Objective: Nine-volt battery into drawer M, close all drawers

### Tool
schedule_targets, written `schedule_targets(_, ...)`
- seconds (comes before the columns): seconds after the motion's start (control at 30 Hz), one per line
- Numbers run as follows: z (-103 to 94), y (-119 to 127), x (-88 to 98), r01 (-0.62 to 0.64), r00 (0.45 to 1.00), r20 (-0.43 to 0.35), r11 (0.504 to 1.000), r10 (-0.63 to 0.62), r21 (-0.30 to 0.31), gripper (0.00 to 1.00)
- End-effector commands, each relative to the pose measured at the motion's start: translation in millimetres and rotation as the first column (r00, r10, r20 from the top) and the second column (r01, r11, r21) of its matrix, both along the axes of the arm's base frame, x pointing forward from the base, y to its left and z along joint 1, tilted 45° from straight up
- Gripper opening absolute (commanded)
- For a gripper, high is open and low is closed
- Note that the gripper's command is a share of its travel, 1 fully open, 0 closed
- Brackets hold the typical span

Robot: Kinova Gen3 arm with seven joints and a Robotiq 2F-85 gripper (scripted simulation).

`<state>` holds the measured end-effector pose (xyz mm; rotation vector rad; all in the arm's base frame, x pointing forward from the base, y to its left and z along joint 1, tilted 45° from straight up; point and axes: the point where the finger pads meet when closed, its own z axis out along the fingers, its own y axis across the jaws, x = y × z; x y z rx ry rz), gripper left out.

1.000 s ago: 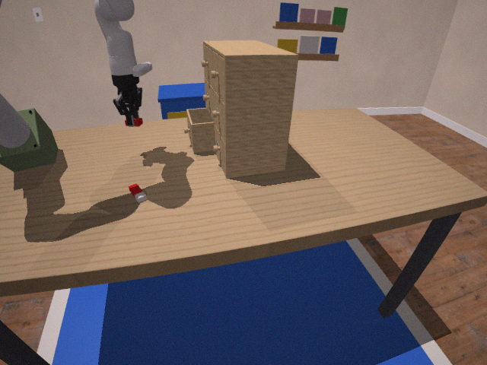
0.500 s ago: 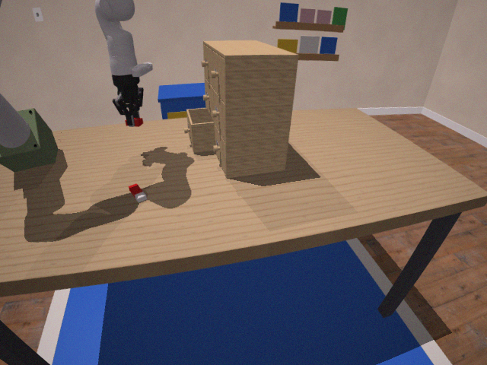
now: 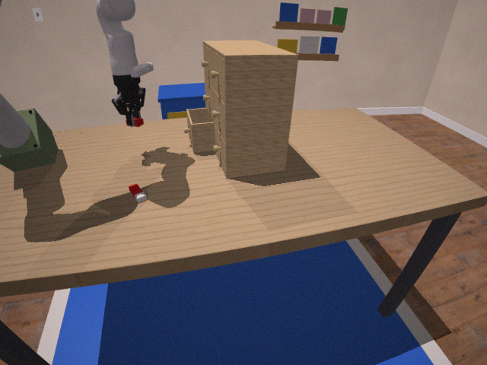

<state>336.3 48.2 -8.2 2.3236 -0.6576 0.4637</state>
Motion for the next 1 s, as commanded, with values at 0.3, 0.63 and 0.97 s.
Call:
schedule_targets(0.3, 0.9, 0.3, 2.5, 0.070, 0.995, 0.070, 0.997, -0.071, 0.017, 0.23)
schedule_targets(0.63, 1.8, -0.2, 4.8, 0.148, 0.978, 0.145, 0.988, -0.152, 0.042, 0.23)
schedule_targets(0.97, 2.8, -0.6, 7.2, 0.225, 0.947, 0.219, 0.972, -0.236, 0.075, 0.23)
